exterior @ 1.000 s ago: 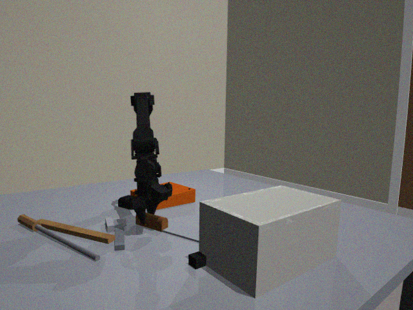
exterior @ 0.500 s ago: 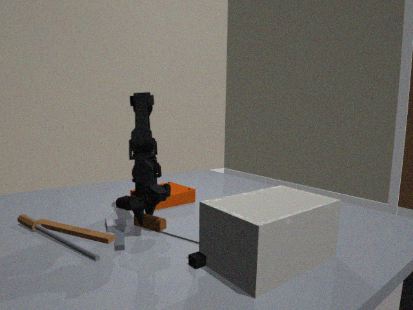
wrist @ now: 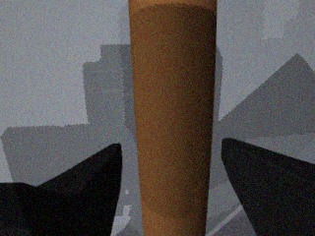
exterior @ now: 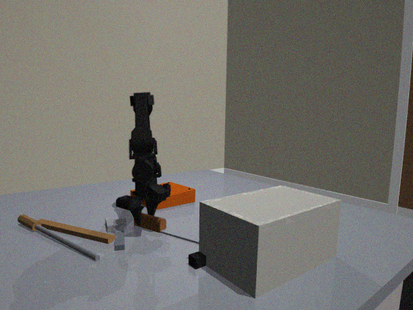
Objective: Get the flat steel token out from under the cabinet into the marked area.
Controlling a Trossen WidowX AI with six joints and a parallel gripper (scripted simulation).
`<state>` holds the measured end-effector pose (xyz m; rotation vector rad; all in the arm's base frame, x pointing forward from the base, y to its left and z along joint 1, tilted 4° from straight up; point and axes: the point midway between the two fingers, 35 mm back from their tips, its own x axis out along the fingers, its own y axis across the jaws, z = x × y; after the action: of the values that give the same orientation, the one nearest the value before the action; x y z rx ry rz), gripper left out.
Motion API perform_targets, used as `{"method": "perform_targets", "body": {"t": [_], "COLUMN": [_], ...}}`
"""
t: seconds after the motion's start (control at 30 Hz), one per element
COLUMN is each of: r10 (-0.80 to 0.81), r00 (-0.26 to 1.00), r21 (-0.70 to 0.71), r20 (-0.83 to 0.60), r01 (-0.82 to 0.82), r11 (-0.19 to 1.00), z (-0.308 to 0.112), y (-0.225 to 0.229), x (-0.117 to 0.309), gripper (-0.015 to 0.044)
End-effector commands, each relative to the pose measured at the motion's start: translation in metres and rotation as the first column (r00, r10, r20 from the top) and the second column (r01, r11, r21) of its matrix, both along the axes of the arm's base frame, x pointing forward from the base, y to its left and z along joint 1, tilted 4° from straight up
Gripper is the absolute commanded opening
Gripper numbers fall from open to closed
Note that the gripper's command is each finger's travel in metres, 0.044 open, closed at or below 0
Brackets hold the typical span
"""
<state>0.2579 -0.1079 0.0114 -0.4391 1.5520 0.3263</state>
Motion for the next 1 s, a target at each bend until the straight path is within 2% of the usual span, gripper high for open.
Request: {"method": "perform_targets", "body": {"t": [0.0,0.53,0.67,0.97], "r10": [0.000,0.004,0.000,0.000], "r00": [1.000,1.000,1.000,1.000], "r21": [-0.003,-0.003,-0.004,-0.004], "r20": [0.001,0.001,0.008,0.008], "r01": [0.000,-0.004,0.000,0.000], "r11": [1.000,1.000,1.000,1.000], "z": [-0.0006,-0.0046,-0.0017,-0.0017], "y": [0.0000,-0.0013,-0.0016,-0.0016], "x": [-0.0002,-0.0041,-0.0001,-0.0001], "gripper": [0.0270,0.0270,0.0165,0.0105]}}
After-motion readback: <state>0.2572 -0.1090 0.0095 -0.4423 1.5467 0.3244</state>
